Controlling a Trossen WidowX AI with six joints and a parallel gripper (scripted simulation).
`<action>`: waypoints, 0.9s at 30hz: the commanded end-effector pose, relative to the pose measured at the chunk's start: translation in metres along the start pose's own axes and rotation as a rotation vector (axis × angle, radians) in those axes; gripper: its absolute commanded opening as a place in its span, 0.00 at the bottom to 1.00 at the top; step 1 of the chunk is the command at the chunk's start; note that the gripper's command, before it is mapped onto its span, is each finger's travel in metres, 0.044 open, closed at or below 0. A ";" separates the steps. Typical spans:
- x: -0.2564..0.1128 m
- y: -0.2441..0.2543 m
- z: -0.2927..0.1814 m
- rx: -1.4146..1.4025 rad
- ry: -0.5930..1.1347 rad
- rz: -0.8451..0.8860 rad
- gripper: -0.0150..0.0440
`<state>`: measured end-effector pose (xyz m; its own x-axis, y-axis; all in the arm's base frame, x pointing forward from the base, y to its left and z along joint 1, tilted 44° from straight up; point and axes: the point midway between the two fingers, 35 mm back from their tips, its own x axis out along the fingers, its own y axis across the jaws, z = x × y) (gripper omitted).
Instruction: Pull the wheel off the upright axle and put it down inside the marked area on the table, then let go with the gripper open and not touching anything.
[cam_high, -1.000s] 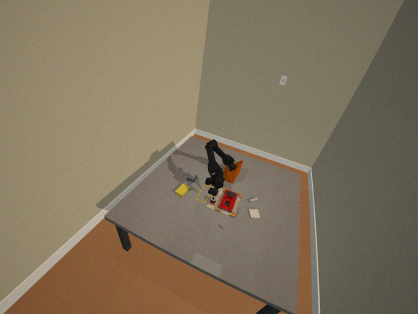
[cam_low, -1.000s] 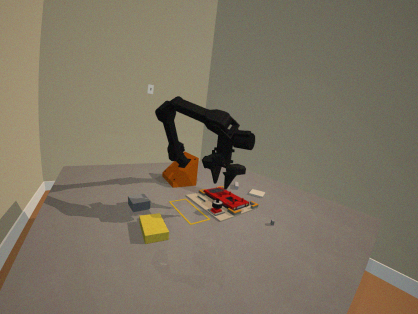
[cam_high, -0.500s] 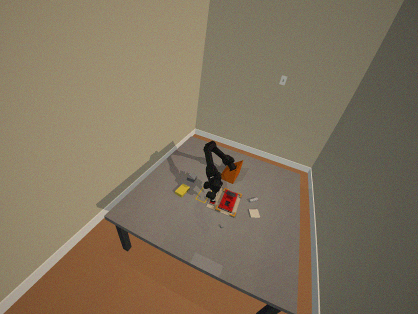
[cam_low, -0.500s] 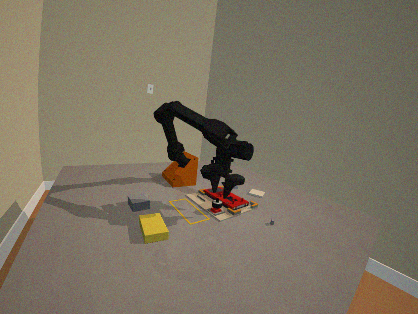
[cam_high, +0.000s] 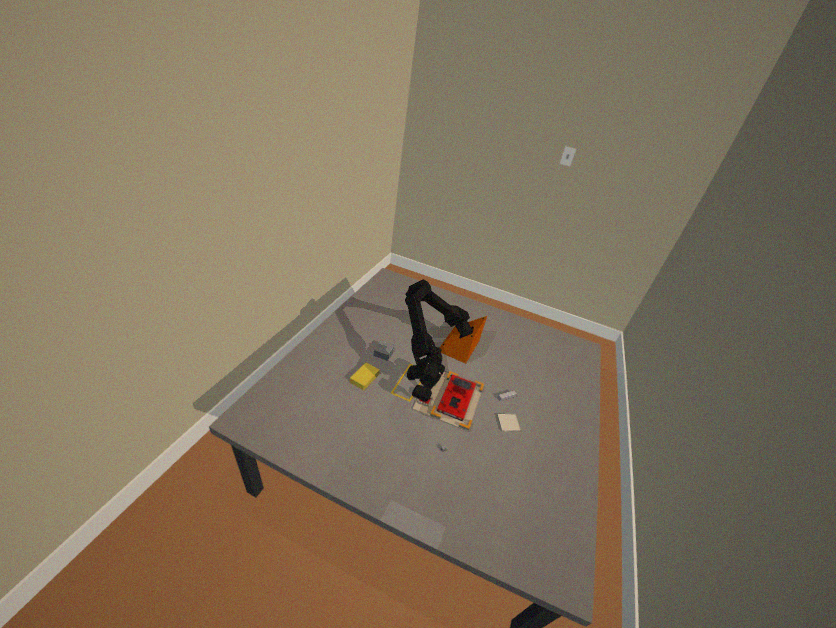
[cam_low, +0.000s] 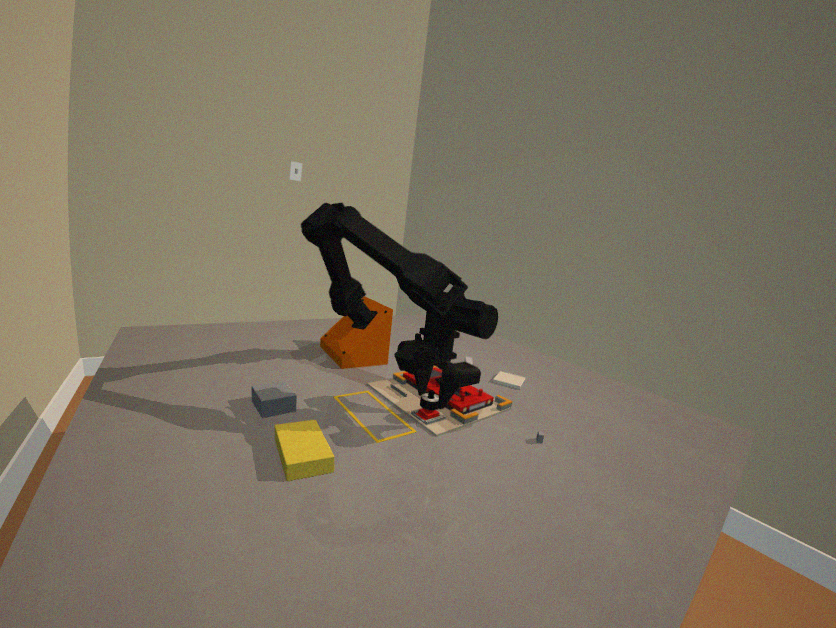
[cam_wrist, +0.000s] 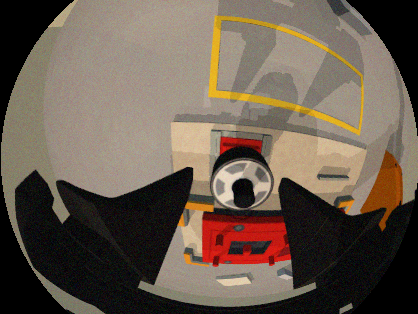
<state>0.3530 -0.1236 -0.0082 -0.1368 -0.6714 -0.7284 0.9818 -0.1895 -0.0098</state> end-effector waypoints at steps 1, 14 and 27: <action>0.004 -0.002 -0.001 -0.008 -0.006 -0.008 0.76; 0.000 0.000 0.000 0.000 0.000 0.000 0.48; -0.004 0.000 0.000 -0.001 0.000 -0.001 0.25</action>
<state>0.3529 -0.1219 -0.0072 -0.1391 -0.6717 -0.7276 0.9824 -0.1862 -0.0159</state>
